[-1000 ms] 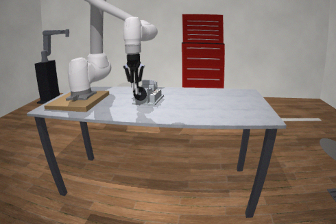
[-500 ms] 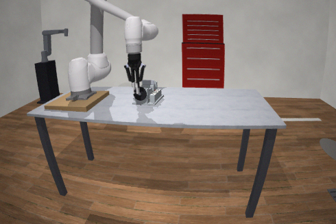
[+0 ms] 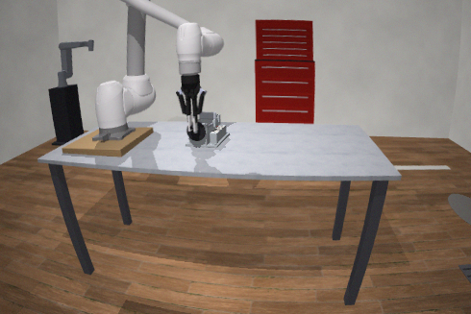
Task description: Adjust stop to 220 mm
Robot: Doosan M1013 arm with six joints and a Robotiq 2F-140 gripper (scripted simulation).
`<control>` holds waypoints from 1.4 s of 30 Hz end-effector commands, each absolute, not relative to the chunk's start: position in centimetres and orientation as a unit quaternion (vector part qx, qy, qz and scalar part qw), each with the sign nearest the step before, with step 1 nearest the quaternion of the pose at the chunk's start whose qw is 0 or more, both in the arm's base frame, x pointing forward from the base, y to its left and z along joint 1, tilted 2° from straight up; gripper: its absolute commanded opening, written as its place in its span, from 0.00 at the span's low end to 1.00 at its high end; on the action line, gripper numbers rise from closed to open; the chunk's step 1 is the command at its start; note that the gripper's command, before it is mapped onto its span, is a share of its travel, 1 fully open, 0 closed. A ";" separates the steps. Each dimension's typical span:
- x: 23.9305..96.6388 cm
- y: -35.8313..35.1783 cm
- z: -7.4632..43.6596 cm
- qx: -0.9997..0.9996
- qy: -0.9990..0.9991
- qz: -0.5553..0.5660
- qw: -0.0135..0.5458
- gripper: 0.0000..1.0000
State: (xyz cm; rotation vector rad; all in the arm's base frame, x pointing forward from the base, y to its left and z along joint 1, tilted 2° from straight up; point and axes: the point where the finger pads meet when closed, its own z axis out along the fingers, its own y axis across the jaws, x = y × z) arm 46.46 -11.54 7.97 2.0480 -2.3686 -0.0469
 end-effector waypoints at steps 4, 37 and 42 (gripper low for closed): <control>47.0 -11.6 7.8 0.654 -0.756 -0.015 0.005 0.04; 49.0 -11.9 5.8 0.654 -0.756 -0.015 0.005 0.04; 49.1 -11.9 5.3 0.654 -0.756 -0.015 0.005 0.04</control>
